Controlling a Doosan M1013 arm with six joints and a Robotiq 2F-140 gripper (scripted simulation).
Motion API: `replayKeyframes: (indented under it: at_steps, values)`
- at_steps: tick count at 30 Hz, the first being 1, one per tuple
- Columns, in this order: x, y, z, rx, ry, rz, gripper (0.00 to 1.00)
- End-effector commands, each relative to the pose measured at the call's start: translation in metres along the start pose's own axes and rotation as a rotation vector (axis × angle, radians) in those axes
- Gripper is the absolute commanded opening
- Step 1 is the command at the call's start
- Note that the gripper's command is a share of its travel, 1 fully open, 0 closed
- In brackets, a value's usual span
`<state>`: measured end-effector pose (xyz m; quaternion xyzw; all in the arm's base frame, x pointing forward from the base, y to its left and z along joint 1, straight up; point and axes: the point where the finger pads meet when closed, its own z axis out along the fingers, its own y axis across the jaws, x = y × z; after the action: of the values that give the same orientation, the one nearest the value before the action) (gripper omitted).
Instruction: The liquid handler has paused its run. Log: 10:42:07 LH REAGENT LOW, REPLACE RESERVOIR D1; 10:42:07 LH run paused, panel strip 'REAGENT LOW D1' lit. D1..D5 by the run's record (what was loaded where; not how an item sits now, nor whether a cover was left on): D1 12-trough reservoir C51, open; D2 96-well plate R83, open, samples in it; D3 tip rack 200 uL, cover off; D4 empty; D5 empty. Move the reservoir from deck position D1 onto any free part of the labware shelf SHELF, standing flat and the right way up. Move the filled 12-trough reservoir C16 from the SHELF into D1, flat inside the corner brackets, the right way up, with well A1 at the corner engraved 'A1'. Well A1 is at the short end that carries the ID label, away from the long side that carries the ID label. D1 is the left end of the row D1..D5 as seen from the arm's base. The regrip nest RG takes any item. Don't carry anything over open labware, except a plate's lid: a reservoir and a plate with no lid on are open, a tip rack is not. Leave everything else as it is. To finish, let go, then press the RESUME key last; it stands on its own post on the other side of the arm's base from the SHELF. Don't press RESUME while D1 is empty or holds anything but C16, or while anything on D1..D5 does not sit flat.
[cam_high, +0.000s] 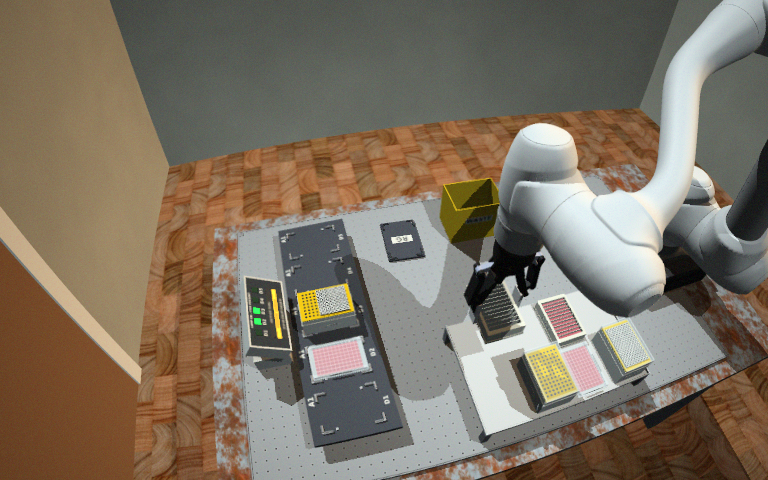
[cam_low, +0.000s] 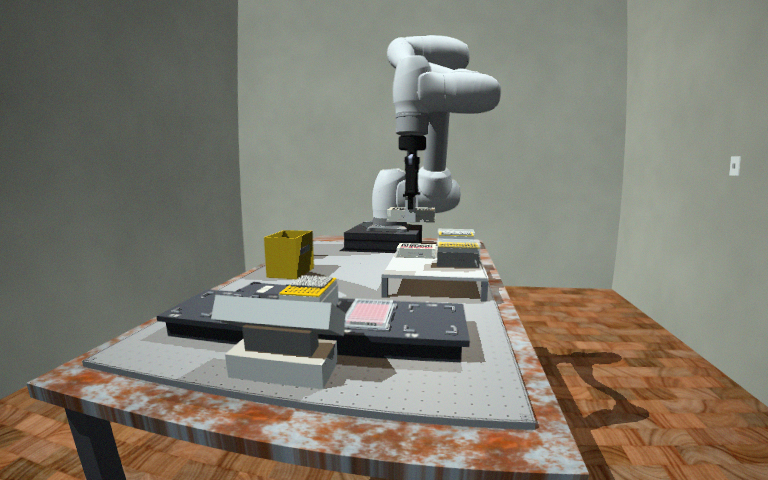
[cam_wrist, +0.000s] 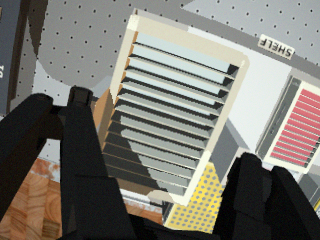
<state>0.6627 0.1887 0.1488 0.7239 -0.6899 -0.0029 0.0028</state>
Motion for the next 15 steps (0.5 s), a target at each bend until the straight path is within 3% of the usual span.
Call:
replayKeyframes:
  at_steps: [1, 15]
  values:
    - [0.0, 0.0, 0.005, 0.0, 0.0, 0.0, 0.0]
    - [0.0, 0.0, 0.025, 0.0, 0.0, 0.0, 0.0]
